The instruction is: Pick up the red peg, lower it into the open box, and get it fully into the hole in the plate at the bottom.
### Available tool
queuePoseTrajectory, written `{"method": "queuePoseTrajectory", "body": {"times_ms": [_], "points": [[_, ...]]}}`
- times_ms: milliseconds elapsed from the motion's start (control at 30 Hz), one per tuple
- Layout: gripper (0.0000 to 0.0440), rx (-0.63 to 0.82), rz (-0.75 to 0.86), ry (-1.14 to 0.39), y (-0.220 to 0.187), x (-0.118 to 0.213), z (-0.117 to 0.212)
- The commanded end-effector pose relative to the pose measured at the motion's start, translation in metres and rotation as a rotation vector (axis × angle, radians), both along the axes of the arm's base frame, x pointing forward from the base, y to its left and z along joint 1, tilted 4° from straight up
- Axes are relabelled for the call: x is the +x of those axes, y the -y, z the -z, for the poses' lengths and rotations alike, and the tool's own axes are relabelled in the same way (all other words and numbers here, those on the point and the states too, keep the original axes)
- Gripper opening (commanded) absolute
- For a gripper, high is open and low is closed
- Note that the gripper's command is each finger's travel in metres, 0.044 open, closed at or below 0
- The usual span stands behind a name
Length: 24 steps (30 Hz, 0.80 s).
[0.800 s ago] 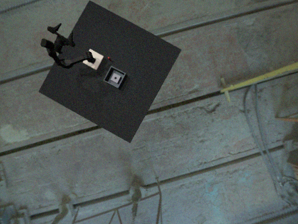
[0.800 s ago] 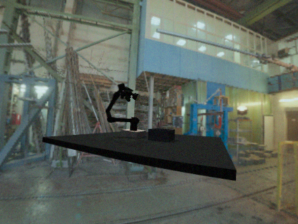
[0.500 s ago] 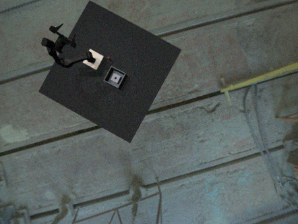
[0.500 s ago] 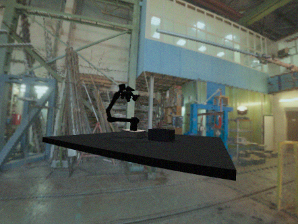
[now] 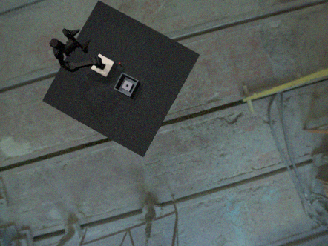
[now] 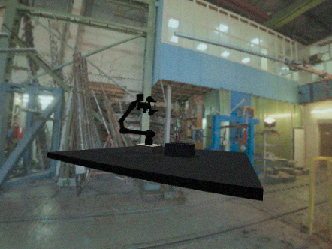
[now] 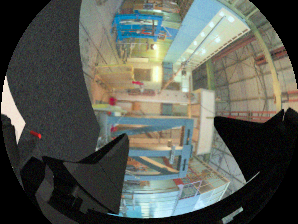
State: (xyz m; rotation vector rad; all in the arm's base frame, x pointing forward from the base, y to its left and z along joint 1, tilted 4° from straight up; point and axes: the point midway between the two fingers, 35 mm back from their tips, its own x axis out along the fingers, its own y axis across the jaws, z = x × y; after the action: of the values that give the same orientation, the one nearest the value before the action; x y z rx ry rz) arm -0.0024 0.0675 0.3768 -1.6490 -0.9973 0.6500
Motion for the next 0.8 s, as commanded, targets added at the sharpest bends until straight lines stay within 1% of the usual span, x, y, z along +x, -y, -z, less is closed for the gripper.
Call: {"method": "queuePoseTrajectory", "body": {"times_ms": [0,767], "points": [[0.044,0.025,0.038,-0.128,-0.003,0.011,0.007],[0.044,0.26,0.318,-0.84,-0.009,0.063,0.054]]}}
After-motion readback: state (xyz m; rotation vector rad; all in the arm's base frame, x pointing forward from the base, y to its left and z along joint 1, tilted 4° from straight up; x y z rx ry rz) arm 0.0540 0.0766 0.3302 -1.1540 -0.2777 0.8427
